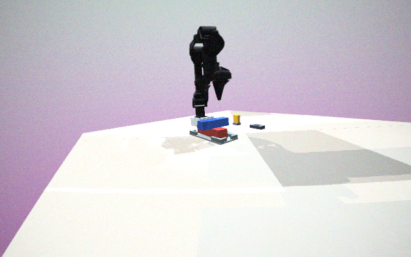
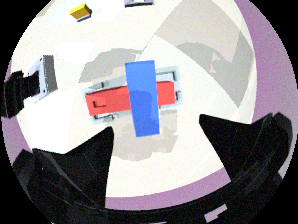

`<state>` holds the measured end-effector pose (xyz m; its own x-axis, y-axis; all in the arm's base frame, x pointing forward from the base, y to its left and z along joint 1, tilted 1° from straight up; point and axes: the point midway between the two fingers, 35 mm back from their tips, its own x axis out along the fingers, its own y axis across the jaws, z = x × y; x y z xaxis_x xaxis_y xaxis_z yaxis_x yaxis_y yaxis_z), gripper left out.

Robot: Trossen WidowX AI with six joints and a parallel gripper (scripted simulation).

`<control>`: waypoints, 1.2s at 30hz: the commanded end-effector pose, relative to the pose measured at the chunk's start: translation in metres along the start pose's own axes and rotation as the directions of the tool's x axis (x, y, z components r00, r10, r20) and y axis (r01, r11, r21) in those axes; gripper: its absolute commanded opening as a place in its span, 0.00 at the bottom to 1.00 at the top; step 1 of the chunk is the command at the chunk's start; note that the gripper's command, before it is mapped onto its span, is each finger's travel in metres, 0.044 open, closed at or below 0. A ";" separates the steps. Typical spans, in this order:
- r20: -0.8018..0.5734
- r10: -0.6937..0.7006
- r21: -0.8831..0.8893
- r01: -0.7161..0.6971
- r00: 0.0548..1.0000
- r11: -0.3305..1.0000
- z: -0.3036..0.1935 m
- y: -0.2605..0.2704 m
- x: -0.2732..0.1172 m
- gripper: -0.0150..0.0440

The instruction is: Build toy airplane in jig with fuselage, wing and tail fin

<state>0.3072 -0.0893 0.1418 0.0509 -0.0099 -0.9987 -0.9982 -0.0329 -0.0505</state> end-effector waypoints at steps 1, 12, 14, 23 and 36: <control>0.005 0.031 -0.003 -0.031 1.000 1.000 0.000 0.000 0.004 1.00; 0.005 0.030 0.600 -0.028 1.000 0.799 0.000 -0.001 0.002 1.00; 0.005 0.030 0.747 -0.024 1.000 0.665 0.000 -0.001 0.002 1.00; 0.005 0.030 1.000 -0.005 1.000 -0.018 0.000 -0.001 0.000 1.00; 0.009 0.030 1.000 -0.008 1.000 -0.019 0.040 0.000 -0.001 1.00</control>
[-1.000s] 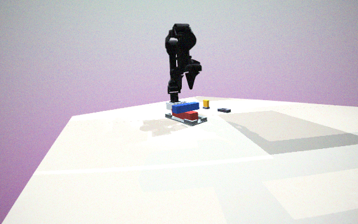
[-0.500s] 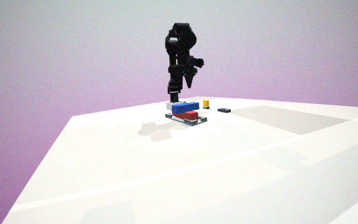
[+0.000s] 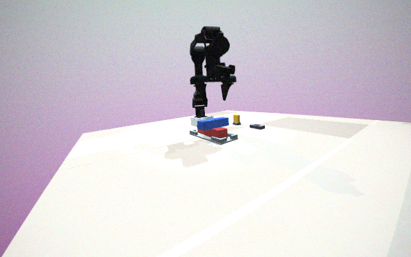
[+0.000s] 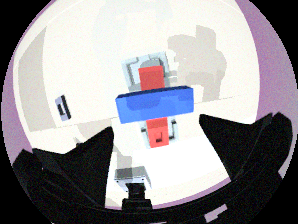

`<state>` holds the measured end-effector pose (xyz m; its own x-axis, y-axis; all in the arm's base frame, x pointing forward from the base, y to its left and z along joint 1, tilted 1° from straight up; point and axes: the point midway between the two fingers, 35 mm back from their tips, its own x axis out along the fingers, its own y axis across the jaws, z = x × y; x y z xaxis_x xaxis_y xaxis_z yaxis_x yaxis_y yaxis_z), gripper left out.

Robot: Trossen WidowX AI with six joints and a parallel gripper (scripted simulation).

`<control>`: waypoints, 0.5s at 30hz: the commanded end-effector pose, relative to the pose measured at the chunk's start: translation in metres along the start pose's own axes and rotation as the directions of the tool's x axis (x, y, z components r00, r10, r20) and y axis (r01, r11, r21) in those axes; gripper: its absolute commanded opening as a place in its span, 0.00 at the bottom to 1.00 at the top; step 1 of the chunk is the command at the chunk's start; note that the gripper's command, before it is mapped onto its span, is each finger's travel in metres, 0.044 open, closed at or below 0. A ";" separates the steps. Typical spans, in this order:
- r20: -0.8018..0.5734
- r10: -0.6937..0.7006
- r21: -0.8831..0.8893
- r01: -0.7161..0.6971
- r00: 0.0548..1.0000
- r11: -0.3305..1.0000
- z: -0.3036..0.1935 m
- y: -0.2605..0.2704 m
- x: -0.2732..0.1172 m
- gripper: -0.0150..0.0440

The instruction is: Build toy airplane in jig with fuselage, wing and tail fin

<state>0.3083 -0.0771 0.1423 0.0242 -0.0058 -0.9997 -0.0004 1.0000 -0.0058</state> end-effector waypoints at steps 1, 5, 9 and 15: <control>-0.003 0.006 -0.014 -0.006 1.000 1.000 -0.004 0.044 0.000 1.00; -0.004 0.011 -0.014 -0.012 1.000 1.000 -0.022 0.102 -0.001 1.00; -0.007 0.017 -0.014 -0.017 1.000 1.000 -0.050 0.153 -0.001 1.00; -0.013 0.023 -0.013 -0.024 1.000 1.000 -0.106 0.210 0.002 1.00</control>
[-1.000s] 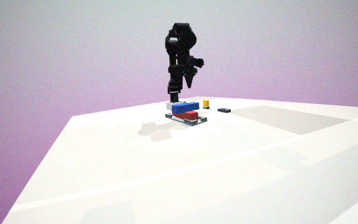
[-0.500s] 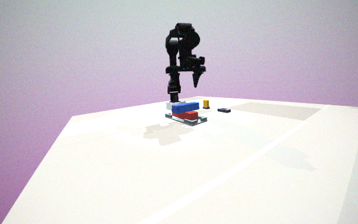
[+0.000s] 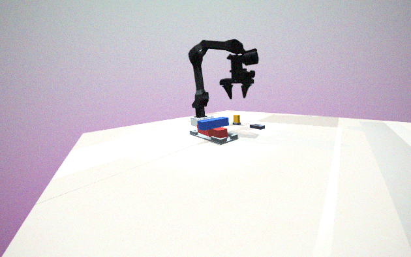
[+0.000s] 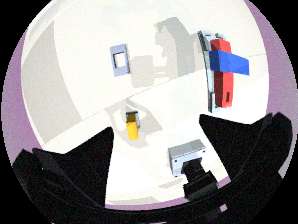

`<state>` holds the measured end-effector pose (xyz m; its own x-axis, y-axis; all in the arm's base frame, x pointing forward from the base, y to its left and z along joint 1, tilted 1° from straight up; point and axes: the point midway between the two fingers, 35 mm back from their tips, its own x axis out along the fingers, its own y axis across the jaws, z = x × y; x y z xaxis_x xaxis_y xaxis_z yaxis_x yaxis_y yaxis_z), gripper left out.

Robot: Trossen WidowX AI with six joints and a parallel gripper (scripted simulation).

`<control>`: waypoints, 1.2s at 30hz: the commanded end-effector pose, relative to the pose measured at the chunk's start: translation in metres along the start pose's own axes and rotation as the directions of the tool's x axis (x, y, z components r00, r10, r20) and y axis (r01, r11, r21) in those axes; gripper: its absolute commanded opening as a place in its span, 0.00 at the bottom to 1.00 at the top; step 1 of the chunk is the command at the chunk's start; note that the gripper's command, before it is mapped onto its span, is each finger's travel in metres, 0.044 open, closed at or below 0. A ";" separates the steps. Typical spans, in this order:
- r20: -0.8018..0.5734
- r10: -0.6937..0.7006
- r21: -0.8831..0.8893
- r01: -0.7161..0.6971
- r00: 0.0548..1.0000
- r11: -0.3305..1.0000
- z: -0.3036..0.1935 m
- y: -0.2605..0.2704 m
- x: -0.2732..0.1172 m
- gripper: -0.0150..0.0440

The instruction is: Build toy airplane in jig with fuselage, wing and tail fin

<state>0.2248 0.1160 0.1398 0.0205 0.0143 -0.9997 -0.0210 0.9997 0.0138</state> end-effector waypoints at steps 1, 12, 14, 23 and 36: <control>-0.010 0.004 0.007 -0.004 1.000 1.000 -0.033 0.025 0.004 1.00; -0.014 0.006 0.007 -0.006 1.000 1.000 -0.060 0.040 0.061 1.00; -0.014 0.006 0.007 -0.006 1.000 1.000 -0.060 0.040 0.063 1.00; -0.014 0.006 0.007 -0.006 1.000 1.000 -0.060 0.040 0.080 1.00; -0.013 0.005 0.007 -0.005 1.000 1.000 -0.060 0.041 0.101 1.00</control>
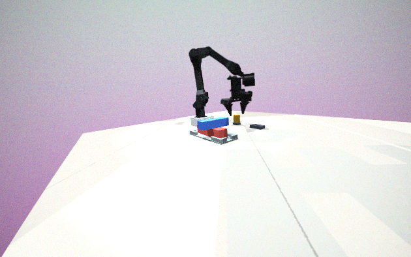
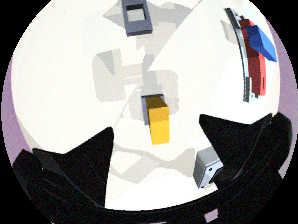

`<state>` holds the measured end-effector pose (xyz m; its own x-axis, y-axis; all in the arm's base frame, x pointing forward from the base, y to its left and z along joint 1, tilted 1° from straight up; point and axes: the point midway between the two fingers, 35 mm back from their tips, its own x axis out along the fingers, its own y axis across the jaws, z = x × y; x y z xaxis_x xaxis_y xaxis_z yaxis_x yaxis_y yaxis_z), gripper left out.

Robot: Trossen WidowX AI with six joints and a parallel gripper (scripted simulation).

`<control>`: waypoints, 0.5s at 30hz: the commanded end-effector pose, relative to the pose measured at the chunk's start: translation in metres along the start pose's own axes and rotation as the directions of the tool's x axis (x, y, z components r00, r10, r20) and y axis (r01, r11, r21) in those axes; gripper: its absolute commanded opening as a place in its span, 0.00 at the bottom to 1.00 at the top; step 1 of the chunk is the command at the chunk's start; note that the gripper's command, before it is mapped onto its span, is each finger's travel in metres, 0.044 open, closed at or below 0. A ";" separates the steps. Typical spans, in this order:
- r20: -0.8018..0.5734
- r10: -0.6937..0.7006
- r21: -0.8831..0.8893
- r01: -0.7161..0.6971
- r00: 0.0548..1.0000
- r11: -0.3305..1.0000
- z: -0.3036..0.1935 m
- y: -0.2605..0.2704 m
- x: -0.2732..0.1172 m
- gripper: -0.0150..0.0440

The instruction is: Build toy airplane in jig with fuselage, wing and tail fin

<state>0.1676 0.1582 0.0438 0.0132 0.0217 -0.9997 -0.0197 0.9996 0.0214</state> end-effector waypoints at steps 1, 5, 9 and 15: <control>-0.006 -0.002 0.006 0.002 1.000 1.000 -0.001 -0.001 0.007 1.00; -0.007 -0.002 0.006 0.002 1.000 1.000 -0.001 -0.001 0.013 1.00; -0.007 -0.002 0.005 0.002 1.000 1.000 -0.002 -0.001 0.020 1.00; -0.007 -0.002 0.005 0.002 1.000 1.000 -0.002 -0.001 0.030 1.00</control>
<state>0.1675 0.1582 0.0192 0.0133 0.0218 -0.9997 -0.0199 0.9996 0.0215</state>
